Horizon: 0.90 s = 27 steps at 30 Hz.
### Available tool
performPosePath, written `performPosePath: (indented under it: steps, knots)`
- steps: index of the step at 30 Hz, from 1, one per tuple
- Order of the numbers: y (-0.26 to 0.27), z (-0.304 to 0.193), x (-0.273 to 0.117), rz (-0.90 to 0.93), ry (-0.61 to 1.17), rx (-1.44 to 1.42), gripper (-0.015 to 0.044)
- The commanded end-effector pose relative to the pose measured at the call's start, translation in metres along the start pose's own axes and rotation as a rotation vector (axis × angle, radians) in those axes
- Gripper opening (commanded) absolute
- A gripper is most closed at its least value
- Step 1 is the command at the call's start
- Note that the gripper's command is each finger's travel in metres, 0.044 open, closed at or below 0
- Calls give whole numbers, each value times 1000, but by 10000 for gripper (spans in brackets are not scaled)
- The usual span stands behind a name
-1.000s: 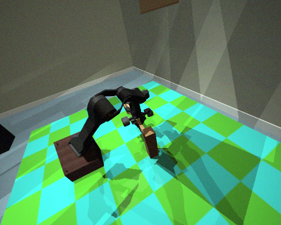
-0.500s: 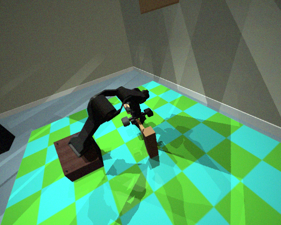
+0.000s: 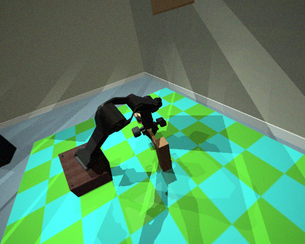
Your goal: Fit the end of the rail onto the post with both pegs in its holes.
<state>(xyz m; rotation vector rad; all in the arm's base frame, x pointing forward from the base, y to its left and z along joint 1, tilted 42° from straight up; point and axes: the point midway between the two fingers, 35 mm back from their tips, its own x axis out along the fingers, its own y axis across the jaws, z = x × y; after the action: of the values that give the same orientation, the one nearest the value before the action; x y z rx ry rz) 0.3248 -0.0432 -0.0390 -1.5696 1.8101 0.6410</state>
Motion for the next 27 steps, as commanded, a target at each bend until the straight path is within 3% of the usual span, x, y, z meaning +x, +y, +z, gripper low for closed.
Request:
performPosePath:
  steps: [1,27]
  knots:
    - [-1,2,-3,-6,-2,-3,0]
    - [-1,3,-2,-6,-2,-3,0]
